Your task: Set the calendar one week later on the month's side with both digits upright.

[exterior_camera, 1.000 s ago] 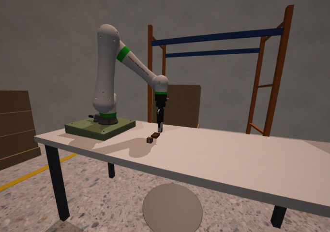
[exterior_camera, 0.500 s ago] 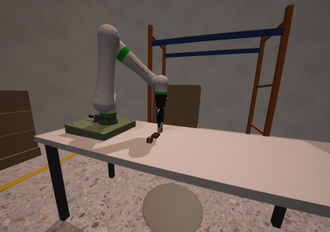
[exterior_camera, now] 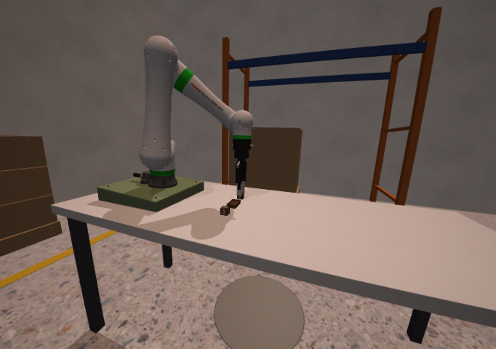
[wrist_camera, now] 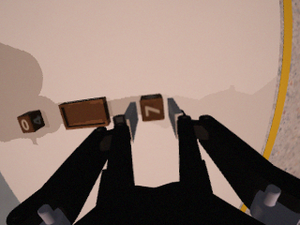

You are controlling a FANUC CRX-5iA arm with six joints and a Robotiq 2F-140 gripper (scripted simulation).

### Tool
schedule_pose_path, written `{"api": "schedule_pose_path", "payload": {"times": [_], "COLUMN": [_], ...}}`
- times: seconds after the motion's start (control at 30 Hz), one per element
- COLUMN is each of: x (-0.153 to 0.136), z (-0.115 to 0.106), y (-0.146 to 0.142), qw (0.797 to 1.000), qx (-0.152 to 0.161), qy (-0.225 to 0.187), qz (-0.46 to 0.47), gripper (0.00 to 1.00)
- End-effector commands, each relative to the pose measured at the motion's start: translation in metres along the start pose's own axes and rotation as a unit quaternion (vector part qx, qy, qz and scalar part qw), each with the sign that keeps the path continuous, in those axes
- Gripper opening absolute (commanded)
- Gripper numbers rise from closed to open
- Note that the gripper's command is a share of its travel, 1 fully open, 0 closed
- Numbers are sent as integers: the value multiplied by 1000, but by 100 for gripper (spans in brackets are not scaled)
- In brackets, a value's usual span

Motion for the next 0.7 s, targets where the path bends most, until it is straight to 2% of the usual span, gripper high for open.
{"api": "schedule_pose_path", "payload": {"times": [0.0,0.3,0.67], "x": [0,0,0], "z": [-15,-62,-77], "y": [0,0,0], "qw": [1000,1000,1000], "qx": [0,0,0], "qy": [0,0,0], "qz": [0,0,0], "gripper": [29,29,29]}}
Point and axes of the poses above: the point where the finger pads meet when closed, its own z axis out along the fingers, its own y axis across the jaws, x = y × z, the point moved 4 cm from there along -z, back along the fingers, and after that the axes turned 3 degrees about z, right-handed, at the moved point
